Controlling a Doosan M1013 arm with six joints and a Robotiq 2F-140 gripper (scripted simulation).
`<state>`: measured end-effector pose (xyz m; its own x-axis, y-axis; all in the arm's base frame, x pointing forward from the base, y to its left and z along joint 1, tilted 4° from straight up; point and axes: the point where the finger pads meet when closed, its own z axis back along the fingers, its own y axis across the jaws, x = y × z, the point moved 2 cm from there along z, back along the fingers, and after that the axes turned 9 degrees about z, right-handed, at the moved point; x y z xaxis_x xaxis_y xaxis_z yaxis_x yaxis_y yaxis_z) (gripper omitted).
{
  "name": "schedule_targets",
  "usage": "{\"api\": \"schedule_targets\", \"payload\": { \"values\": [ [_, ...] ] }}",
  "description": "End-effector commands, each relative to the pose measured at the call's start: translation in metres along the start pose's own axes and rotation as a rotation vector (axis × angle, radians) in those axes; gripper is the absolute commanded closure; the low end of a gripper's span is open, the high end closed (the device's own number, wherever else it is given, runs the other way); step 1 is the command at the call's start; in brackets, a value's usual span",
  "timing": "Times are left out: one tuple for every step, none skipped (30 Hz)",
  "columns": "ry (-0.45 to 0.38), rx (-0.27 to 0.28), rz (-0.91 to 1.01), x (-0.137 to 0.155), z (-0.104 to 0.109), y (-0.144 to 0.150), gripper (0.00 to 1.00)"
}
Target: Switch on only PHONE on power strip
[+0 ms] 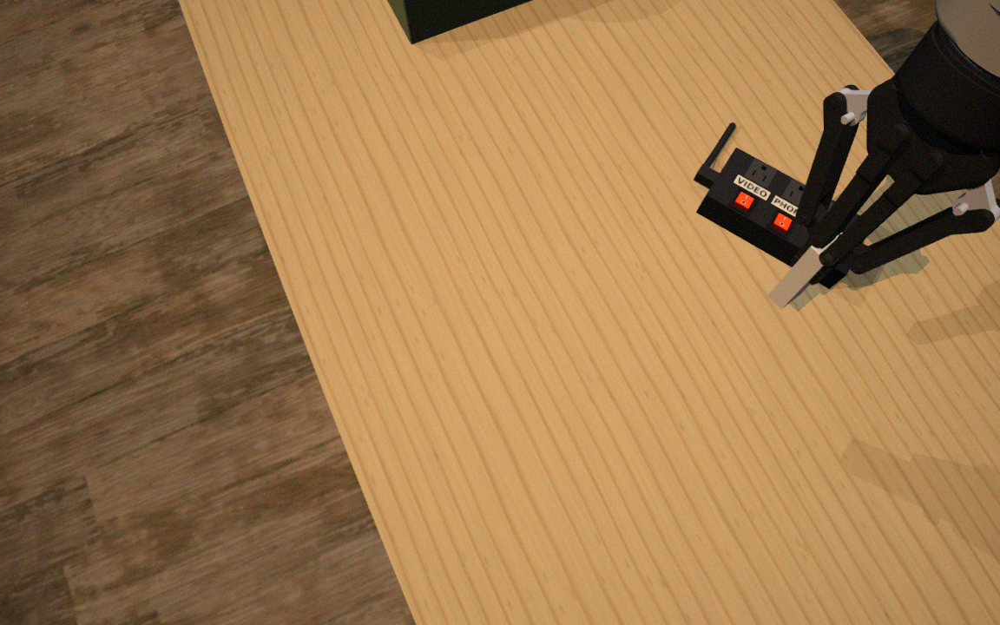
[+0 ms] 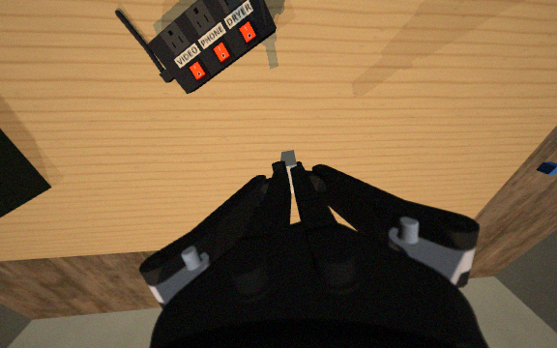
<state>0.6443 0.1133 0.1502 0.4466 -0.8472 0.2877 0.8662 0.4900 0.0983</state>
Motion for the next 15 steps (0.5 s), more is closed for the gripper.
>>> {"api": "schedule_targets", "payload": {
  "values": [
    [0.004,0.019,0.099,-0.008,-0.006,0.001,1.0],
    [-0.002,0.029,0.182,-0.016,-0.01,0.001,1.0],
    [-0.008,0.038,0.258,-0.024,-0.015,0.001,1.0],
    [-0.013,0.047,0.327,-0.031,-0.018,0.001,1.0],
    [-0.013,0.047,0.327,-0.031,-0.018,0.001,1.0],
    [-0.018,0.054,0.39,-0.038,-0.022,0.001,1.0],
    [-0.022,0.061,0.446,-0.043,-0.024,0.001,1.0],
    [-0.026,0.067,0.495,-0.049,-0.027,0.001,1.0],
    [-0.03,0.072,0.537,-0.053,-0.029,0.001,1.0],
    [-0.033,0.076,0.573,-0.057,-0.031,0.001,1.0],
    [-0.035,0.08,0.603,-0.06,-0.032,0.0,1.0],
    [-0.037,0.083,0.627,-0.063,-0.033,0.0,1.0],
    [-0.039,0.085,0.646,-0.065,-0.034,0.0,1.0],
    [-0.04,0.086,0.66,-0.066,-0.035,0.0,1.0],
    [-0.041,0.088,0.67,-0.067,-0.035,0.0,1.0]
  ]
}}
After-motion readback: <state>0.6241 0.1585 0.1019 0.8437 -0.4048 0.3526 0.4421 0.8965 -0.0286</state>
